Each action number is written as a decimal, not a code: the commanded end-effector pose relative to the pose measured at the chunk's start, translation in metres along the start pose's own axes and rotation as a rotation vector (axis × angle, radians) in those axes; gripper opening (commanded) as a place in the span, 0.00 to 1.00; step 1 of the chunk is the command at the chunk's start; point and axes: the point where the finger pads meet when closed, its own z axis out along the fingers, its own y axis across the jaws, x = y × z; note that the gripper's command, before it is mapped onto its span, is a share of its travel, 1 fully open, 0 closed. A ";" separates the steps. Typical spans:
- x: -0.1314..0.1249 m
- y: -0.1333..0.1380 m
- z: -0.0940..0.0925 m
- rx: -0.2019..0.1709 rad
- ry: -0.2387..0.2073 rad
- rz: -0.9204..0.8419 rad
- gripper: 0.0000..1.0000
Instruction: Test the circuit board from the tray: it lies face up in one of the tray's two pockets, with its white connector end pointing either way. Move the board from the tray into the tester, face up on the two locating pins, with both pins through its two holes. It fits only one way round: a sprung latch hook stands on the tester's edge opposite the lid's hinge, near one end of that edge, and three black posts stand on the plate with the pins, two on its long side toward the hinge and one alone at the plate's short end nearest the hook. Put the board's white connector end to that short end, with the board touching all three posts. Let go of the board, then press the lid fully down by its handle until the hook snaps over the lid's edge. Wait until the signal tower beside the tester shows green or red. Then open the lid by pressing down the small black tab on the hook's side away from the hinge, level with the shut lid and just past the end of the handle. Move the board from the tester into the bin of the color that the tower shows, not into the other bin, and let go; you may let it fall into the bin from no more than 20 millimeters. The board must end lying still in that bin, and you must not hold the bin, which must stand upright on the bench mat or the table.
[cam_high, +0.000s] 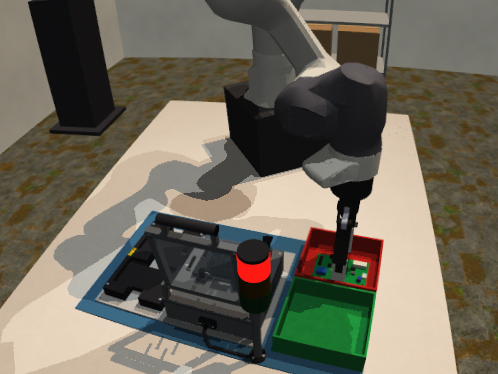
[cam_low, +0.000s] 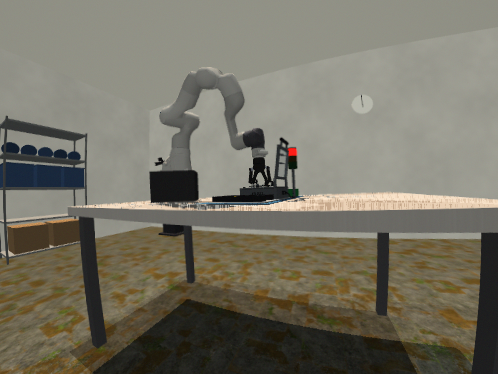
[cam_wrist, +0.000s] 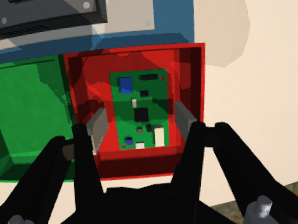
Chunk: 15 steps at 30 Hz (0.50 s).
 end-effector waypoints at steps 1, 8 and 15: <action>0.001 -0.001 -0.016 -0.001 0.004 -0.005 0.58; 0.000 -0.001 -0.052 -0.001 0.004 -0.005 0.58; 0.000 -0.001 -0.099 -0.001 0.004 -0.005 0.58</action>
